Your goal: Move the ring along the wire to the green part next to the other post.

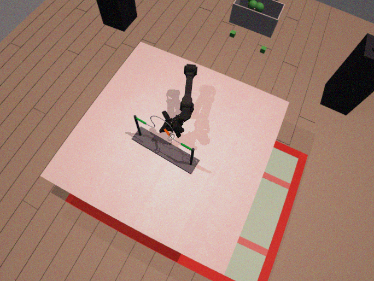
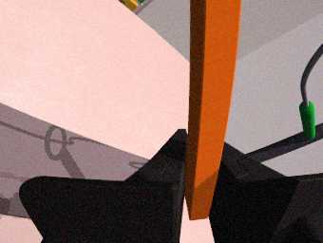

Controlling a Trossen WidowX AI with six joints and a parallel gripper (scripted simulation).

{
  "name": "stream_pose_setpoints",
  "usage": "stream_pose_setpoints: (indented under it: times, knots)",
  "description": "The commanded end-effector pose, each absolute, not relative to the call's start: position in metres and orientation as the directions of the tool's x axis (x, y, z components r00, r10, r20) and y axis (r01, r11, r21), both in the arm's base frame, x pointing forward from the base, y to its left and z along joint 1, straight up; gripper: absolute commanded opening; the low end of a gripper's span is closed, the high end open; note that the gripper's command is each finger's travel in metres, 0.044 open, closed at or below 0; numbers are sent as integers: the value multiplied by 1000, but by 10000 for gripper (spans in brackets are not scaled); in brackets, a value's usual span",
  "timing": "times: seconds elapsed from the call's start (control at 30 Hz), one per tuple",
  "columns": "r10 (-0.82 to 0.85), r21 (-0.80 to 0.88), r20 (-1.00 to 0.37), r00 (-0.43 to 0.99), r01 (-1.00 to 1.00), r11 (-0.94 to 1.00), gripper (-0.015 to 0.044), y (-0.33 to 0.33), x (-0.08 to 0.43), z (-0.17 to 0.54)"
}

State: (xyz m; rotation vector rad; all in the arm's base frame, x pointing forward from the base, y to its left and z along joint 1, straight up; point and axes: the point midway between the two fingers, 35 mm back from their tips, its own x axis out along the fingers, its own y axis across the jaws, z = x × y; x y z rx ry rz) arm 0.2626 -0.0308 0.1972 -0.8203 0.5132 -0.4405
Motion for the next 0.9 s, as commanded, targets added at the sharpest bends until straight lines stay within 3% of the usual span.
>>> stream_pose_setpoints:
  times: [0.0, 0.87]
  knots:
    - [-529, -724, -296, 796, 175, 668, -150, -22, 264, 189]
    - [-280, -221, -495, 822, 193, 956, -150, 58, 271, 147]
